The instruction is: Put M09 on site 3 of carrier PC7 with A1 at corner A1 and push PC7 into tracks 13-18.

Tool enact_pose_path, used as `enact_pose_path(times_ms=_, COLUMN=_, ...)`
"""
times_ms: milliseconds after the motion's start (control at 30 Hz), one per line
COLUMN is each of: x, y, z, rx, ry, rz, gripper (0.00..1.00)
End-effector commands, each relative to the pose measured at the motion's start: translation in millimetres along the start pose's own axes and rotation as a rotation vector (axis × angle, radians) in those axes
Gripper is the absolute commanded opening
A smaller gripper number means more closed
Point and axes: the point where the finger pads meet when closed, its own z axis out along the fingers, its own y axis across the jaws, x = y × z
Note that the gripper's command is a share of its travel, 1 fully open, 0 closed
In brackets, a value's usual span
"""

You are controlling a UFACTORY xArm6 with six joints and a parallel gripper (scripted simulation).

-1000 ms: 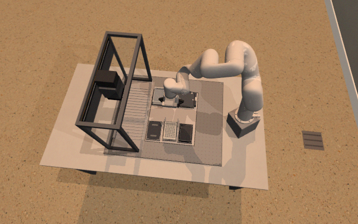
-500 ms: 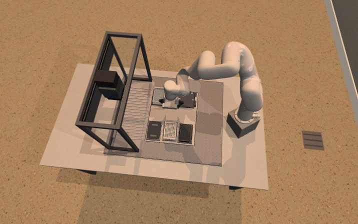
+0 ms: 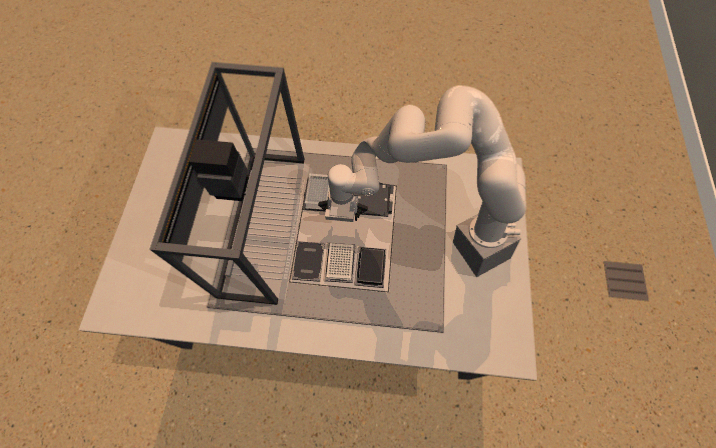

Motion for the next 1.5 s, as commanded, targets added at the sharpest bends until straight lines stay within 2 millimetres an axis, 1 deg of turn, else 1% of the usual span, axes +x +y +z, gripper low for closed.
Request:
enact_pose_path(times_ms=0, x=-0.2, y=1.9, z=6.2, rx=-0.004, ry=0.000, rz=0.000, gripper=1.00)
enact_pose_path(times_ms=67, x=-0.2, y=1.9, z=6.2, rx=-0.004, ry=0.000, rz=0.000, gripper=1.00)
enact_pose_path(times_ms=400, x=-0.2, y=1.9, z=22.8, rx=-0.004, ry=0.000, rz=0.000, gripper=1.00)
enact_pose_path(times_ms=767, x=-0.2, y=1.9, z=22.8, rx=-0.004, ry=0.000, rz=0.000, gripper=1.00)
enact_pose_path(times_ms=1467, x=-0.2, y=2.0, z=35.5, rx=-0.004, ry=0.000, rz=0.000, gripper=1.00)
